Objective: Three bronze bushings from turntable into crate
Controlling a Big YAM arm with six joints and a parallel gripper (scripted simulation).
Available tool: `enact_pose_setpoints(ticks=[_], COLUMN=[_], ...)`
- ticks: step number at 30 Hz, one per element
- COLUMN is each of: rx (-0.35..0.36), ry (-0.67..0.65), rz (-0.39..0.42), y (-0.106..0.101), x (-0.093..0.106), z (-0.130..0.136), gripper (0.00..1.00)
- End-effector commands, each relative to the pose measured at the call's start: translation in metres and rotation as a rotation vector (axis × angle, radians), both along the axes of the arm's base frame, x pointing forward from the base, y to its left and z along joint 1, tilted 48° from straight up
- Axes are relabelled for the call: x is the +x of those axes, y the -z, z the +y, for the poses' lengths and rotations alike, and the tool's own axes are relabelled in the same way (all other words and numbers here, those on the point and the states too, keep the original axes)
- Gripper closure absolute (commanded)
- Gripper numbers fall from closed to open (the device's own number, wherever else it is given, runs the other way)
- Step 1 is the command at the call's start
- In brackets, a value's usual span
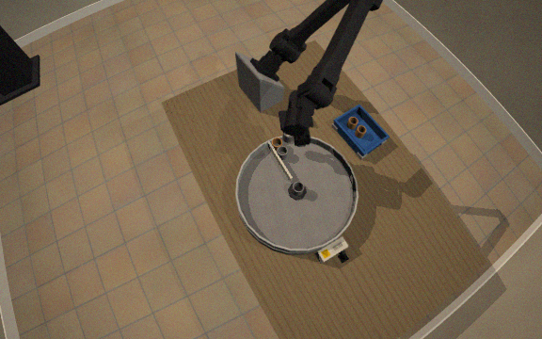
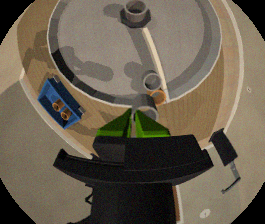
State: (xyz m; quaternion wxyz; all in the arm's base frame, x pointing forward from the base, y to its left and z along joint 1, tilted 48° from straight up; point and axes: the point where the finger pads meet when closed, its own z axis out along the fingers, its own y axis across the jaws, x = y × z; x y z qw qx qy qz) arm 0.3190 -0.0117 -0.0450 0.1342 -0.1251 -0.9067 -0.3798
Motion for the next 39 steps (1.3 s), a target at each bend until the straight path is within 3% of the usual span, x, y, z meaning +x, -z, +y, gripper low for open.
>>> enact_pose_setpoints(ticks=[1,6,17,19,20,21,24,27,30,32,39], rx=[-0.008,-0.006,-0.005,-0.005,-0.007,-0.006,-0.005,-0.006,-0.007,-0.003,-0.006], ry=[-0.003,-0.003,-0.003,-0.003,0.034,0.035,-0.005,0.001,0.022,0.017,0.017], rz=[-0.015,-0.012,-0.011,-0.011,-0.011,-0.011,-0.011,-0.011,-0.011,-0.003,-0.013], y=[0.001,0.008,0.037,0.037,0.039,0.041,0.045,0.047,0.048,0.046,0.047], x=[0.026,0.050,0.145,0.145,0.150,0.157,0.172,0.179,0.180,0.172,0.174], z=[-0.003,-0.004,-0.009,-0.009,-0.027,-0.028,-0.009,-0.013,-0.023,-0.020,-0.021], gripper=[1.00,1.00,1.00,1.00,1.00,1.00,1.00,1.00,1.00,1.00,1.00])
